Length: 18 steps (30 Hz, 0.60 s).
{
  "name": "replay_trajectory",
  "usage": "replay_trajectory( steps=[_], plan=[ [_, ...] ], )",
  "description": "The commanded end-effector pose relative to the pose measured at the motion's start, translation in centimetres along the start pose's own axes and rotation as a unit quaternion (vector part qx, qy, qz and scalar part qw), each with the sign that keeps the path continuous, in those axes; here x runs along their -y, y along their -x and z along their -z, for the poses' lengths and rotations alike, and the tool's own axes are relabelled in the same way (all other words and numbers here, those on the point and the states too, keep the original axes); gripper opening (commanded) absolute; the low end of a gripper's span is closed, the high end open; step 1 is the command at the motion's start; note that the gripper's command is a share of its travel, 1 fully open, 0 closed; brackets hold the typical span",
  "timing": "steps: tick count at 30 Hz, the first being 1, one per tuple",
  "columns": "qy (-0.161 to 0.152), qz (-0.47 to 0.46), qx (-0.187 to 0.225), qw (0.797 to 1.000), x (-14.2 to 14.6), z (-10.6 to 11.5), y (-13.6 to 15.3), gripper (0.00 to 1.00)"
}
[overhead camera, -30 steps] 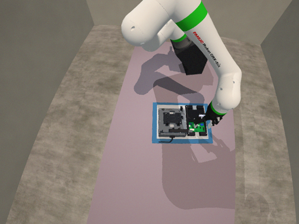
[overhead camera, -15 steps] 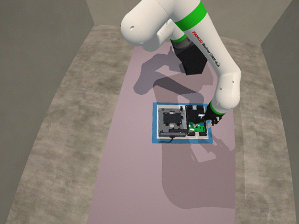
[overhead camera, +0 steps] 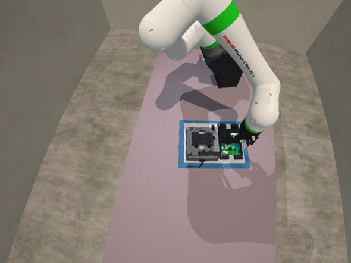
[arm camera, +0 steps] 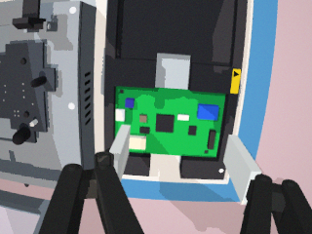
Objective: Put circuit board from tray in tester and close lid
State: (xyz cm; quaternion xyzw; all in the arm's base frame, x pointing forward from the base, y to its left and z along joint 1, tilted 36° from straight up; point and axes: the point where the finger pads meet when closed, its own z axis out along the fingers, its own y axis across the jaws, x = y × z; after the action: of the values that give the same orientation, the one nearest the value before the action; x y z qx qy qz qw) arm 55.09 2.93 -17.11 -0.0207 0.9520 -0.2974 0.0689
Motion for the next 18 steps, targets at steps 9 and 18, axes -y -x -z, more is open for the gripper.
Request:
replay_trajectory(
  steps=[9, 18],
  plan=[
    [0.0, 0.0, 0.0, 1.0, 0.61, 0.02, -0.3, 0.58],
    [0.0, 0.0, 0.0, 1.0, 0.82, 0.02, -0.4, 0.58]
  ],
)
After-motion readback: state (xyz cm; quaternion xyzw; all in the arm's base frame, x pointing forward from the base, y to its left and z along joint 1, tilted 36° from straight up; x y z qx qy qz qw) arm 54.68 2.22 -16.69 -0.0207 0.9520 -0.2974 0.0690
